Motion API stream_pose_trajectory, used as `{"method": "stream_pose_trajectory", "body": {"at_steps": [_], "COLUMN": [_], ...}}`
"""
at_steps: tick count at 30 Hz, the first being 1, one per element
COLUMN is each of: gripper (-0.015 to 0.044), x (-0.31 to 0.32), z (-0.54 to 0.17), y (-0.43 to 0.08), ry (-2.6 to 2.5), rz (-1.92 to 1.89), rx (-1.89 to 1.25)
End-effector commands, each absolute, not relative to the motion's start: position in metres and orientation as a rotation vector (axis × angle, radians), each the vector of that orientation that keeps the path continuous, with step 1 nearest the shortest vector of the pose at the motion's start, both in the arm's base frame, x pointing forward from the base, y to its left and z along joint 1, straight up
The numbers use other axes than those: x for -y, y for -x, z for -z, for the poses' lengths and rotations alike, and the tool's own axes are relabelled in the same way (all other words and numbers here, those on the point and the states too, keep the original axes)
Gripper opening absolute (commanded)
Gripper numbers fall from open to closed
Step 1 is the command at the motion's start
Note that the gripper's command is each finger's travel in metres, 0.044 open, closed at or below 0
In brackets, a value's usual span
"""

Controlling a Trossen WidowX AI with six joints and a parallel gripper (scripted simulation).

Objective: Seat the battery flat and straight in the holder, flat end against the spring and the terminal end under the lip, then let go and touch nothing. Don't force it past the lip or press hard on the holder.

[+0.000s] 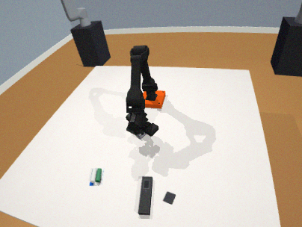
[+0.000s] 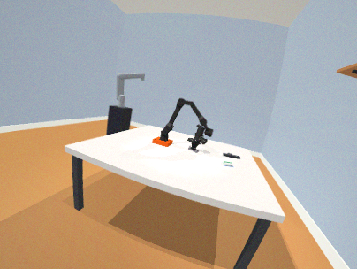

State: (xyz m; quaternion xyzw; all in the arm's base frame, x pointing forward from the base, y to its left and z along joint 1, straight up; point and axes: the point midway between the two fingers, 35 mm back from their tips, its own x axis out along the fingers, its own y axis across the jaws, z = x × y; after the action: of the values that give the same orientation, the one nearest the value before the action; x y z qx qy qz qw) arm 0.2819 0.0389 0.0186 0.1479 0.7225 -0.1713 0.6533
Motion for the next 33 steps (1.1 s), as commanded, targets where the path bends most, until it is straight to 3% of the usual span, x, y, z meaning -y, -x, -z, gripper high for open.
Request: {"method": "stream_pose_trajectory", "body": {"at_steps": [1,33], "gripper": [0.0066,0.0066], "x": [-0.036,-0.043], "z": [-0.02,-0.018], "y": [-0.287,-0.273], "ry": [-0.332,-0.334], "rz": [0.398,0.399], "rx": [-1.608,-1.619]}}
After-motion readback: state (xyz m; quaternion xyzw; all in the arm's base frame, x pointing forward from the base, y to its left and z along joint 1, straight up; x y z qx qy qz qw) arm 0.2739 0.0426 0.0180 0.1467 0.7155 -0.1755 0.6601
